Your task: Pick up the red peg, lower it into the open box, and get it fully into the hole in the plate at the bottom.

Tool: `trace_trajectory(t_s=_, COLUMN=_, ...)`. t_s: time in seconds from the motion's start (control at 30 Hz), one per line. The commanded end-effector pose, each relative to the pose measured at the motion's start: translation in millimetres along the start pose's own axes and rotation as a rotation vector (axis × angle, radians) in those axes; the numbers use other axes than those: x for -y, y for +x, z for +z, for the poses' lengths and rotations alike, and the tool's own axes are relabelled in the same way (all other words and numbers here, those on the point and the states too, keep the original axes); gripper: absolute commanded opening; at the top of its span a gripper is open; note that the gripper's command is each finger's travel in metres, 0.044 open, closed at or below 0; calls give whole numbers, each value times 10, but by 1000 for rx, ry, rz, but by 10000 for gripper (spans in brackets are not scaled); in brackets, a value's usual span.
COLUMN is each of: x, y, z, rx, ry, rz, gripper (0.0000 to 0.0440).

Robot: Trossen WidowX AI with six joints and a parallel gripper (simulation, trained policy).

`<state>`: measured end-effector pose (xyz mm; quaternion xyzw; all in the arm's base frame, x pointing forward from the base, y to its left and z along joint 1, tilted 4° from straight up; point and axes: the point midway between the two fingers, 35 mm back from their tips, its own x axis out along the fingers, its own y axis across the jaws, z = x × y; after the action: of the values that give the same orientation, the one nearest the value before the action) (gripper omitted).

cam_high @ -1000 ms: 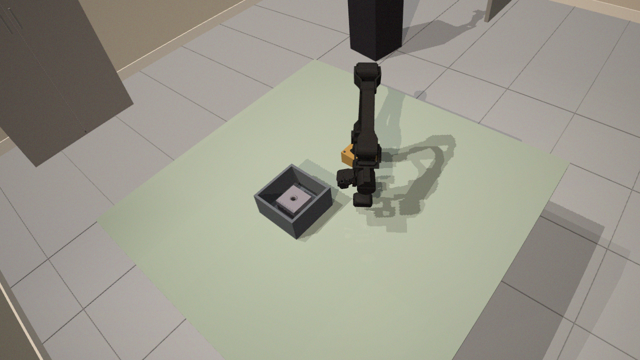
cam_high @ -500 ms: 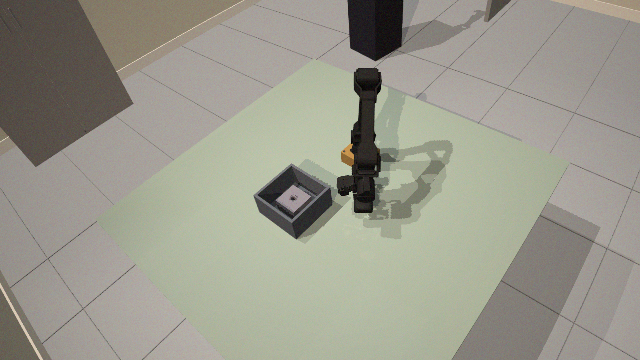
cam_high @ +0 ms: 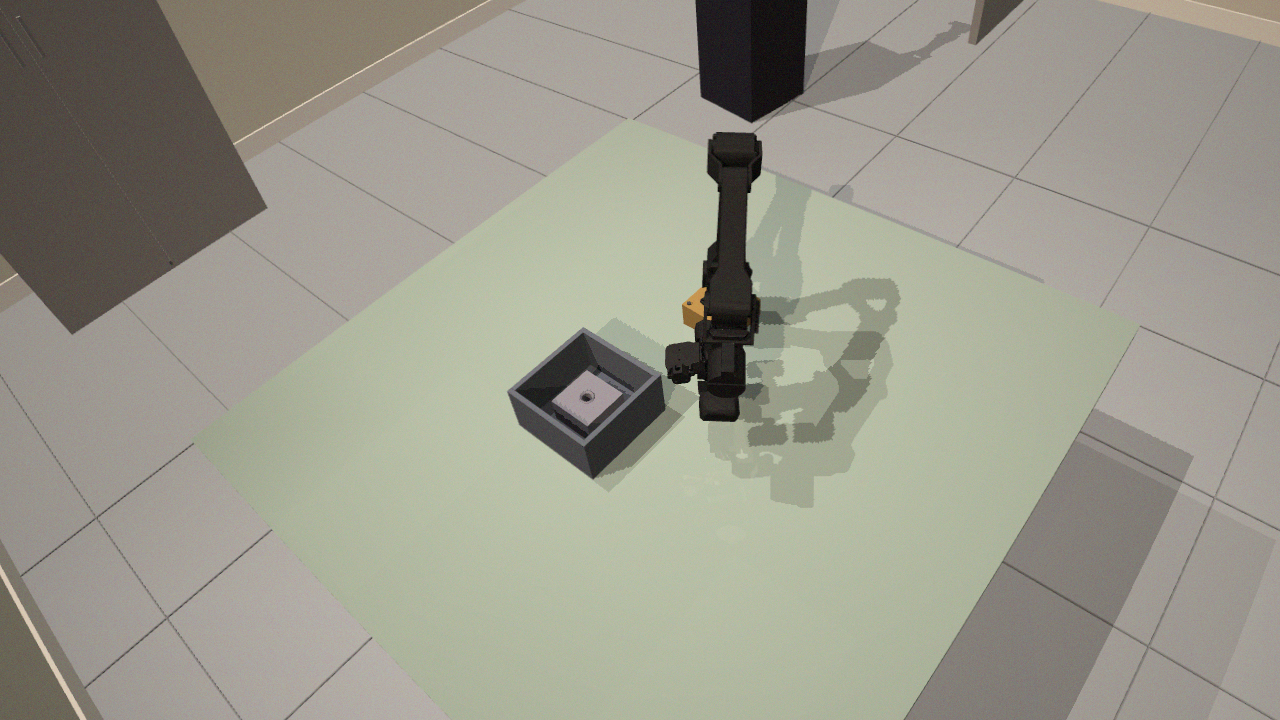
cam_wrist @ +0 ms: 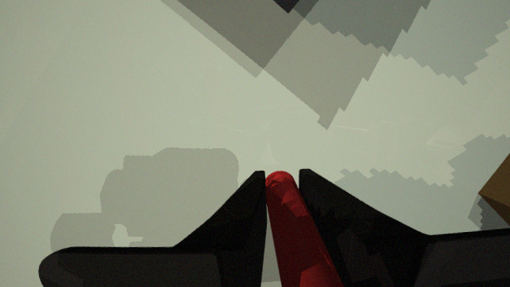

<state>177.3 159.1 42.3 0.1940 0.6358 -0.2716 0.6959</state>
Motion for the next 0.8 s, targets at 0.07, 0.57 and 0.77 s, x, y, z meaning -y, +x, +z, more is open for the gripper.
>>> trace_trajectory(t_s=0.07, x=-78, y=-265, z=173, rx=38, ry=34, rz=39, gripper=0)
trace_trajectory(t_s=0.57, x=-102, y=-566, z=853, rx=133, ry=215, rz=63, gripper=0)
trace_trajectory(t_s=0.77, x=-64, y=-566, z=1167, rx=164, ry=269, rz=60, gripper=0)
